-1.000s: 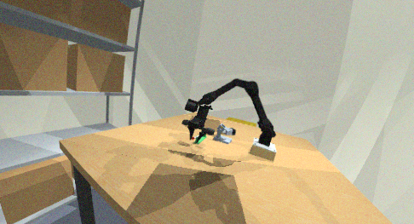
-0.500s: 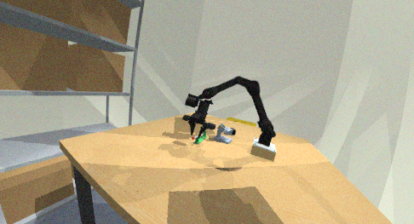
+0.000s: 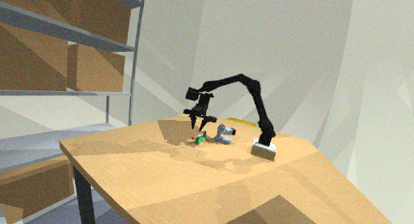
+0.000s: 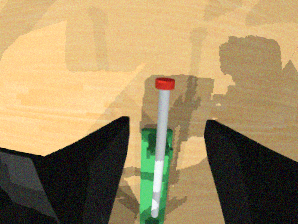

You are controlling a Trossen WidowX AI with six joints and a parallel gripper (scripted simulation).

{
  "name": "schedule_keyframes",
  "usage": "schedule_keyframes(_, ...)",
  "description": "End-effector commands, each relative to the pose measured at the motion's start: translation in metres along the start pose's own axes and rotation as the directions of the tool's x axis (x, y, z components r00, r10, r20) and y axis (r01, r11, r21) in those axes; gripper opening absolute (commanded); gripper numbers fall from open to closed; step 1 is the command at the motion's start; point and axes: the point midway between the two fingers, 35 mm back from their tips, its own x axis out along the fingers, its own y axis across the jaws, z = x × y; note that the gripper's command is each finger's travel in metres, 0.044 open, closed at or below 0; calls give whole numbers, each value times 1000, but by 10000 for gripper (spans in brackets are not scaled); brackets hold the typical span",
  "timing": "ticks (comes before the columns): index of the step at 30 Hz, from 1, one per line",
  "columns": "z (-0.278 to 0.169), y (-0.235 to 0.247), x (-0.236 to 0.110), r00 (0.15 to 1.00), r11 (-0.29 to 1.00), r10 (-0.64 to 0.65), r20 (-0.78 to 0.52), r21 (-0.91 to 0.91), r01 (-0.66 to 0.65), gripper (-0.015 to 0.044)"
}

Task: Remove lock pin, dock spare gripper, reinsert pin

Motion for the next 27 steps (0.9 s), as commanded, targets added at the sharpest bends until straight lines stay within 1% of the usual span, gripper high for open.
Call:
schedule_keyframes(1,0,0,0,1000,1000,0,0,0,0,226)
schedule_keyframes(5,0,0,0,1000,1000,0,0,0,0,331)
schedule_keyframes(7,-7,-2,-8,1000,1000,5,-7,0,-5,279)
schedule_keyframes(11,-47,-6,-56,998,999,39,-42,2,-39,180)
schedule_keyframes(13,-54,-5,-64,998,999,46,-47,3,-46,180)
schedule_keyframes(20,-54,-6,-62,998,999,46,-48,3,-46,180)
schedule_keyframes(23,-57,-6,-42,998,999,46,-48,3,-46,180)
schedule_keyframes(27,-65,-4,-3,998,999,45,-48,3,-45,180)
